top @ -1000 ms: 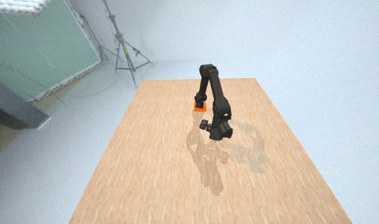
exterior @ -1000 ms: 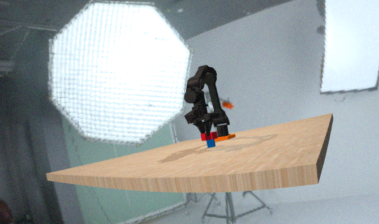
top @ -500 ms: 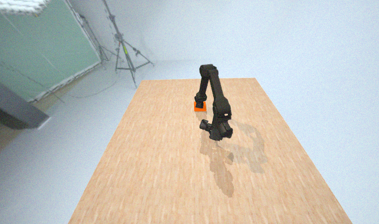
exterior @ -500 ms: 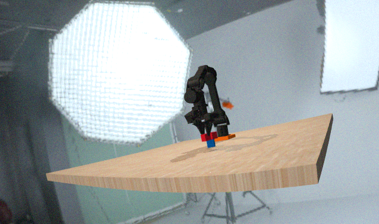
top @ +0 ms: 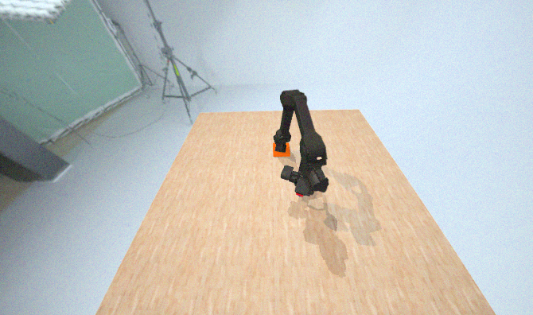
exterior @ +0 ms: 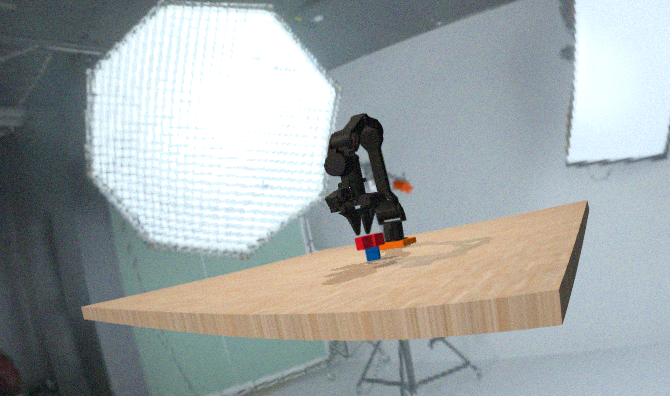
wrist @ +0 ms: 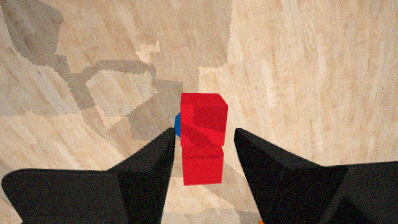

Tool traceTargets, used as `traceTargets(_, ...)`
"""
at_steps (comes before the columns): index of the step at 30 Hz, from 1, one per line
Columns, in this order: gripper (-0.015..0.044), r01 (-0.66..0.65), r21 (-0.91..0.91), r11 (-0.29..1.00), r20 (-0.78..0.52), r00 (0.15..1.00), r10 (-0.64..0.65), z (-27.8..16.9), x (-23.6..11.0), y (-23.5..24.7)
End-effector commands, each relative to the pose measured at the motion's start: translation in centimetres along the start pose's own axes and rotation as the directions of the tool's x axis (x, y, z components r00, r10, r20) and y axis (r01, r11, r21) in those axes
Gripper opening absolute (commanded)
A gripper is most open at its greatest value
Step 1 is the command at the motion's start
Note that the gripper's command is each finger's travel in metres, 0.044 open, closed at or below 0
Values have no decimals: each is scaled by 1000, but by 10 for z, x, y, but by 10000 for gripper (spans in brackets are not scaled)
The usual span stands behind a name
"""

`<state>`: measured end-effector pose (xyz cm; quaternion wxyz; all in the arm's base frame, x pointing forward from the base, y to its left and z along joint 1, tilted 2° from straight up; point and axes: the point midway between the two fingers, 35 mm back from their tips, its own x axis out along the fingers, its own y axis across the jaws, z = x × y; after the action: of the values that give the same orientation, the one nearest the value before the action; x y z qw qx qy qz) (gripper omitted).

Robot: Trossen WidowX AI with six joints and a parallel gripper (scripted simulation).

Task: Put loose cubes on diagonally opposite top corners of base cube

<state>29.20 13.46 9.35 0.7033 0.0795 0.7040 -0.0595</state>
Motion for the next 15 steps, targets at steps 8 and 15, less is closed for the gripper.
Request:
traceTargets(8, 205, -6, -2, 1000, 8, 1000, 6, 1, -16, 0)
traceTargets(15, 205, -6, -2, 1000, 8, 1000, 6, 1, -24, 0)
